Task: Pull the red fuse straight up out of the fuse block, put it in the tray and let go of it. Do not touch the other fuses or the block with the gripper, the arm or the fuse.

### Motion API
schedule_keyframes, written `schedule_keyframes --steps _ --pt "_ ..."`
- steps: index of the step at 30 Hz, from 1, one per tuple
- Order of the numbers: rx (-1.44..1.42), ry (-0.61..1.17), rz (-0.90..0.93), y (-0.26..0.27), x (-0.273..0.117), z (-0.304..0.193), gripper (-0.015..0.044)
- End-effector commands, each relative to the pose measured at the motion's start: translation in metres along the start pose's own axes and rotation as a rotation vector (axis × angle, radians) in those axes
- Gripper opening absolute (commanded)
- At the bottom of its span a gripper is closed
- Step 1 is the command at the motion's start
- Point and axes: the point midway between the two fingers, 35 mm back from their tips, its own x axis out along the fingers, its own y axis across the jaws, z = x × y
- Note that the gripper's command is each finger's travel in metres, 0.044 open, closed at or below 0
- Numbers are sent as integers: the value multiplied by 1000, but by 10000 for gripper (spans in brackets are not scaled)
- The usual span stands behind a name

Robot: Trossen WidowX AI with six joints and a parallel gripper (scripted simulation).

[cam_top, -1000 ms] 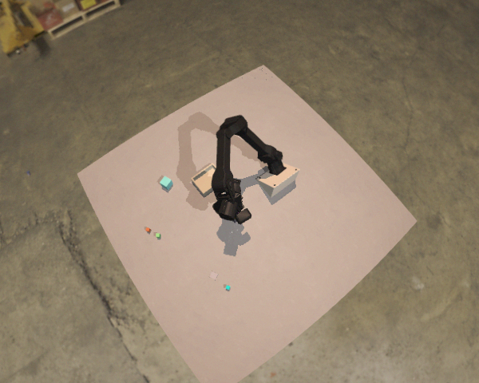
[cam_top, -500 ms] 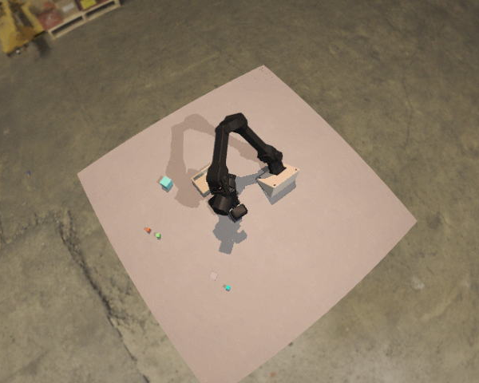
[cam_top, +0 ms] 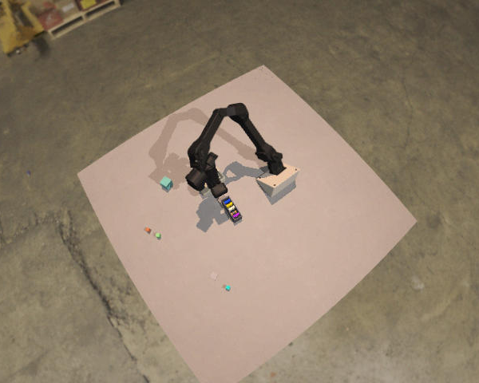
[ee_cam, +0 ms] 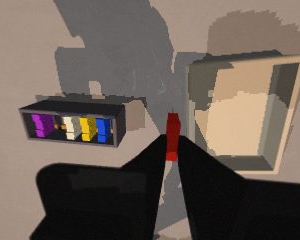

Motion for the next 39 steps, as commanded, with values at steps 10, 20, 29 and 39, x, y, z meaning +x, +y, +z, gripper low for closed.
schedule_keyframes --steps 10,20,29,39 --pt "1 0 -29 -72 -1 -11 0" --pt "1 -1 -29 -72 12 -11 0" --pt "2 -1 -30 -73 26 -11 0" --pt "7 -2 -25 -73 36 -11 26"
